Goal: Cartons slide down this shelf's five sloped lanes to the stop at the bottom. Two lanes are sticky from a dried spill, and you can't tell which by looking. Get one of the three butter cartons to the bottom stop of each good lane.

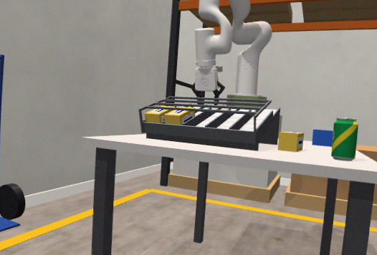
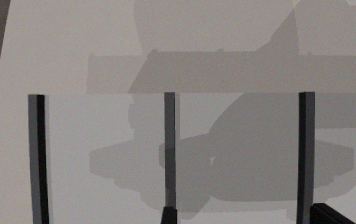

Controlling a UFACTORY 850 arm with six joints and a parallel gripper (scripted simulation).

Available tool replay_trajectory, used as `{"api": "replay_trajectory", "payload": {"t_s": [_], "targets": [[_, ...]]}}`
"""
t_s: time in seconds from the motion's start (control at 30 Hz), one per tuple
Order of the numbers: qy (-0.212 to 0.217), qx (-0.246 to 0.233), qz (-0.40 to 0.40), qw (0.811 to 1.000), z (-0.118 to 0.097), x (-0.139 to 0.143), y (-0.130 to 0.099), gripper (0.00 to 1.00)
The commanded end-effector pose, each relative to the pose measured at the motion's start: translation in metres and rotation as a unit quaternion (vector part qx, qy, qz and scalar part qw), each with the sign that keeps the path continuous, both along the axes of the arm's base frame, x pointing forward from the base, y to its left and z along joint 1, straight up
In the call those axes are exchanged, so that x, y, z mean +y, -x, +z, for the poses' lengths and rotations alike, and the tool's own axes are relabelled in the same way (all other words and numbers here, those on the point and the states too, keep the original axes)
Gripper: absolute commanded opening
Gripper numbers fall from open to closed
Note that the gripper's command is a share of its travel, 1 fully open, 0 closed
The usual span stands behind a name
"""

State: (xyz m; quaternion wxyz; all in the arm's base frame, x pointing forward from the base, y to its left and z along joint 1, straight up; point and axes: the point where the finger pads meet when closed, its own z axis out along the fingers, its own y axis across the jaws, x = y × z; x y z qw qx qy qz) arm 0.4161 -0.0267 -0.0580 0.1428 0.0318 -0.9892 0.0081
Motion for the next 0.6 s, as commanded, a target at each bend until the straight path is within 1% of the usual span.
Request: {"api": "replay_trajectory", "payload": {"t_s": [0.0, 0.43, 0.47, 0.57], "targets": [[0.000, -0.001, 0.000, 1.000, 0.0005, 0.0000, -0.0008, 0.86], [0.000, -0.001, 0.000, 1.000, 0.0005, 0.0000, -0.0008, 0.86], [0.000, -0.001, 0.000, 1.000, 0.0005, 0.0000, -0.0008, 0.87], [0.000, -0.001, 0.000, 1.000, 0.0005, 0.0000, -0.0008, 0.87]]}}
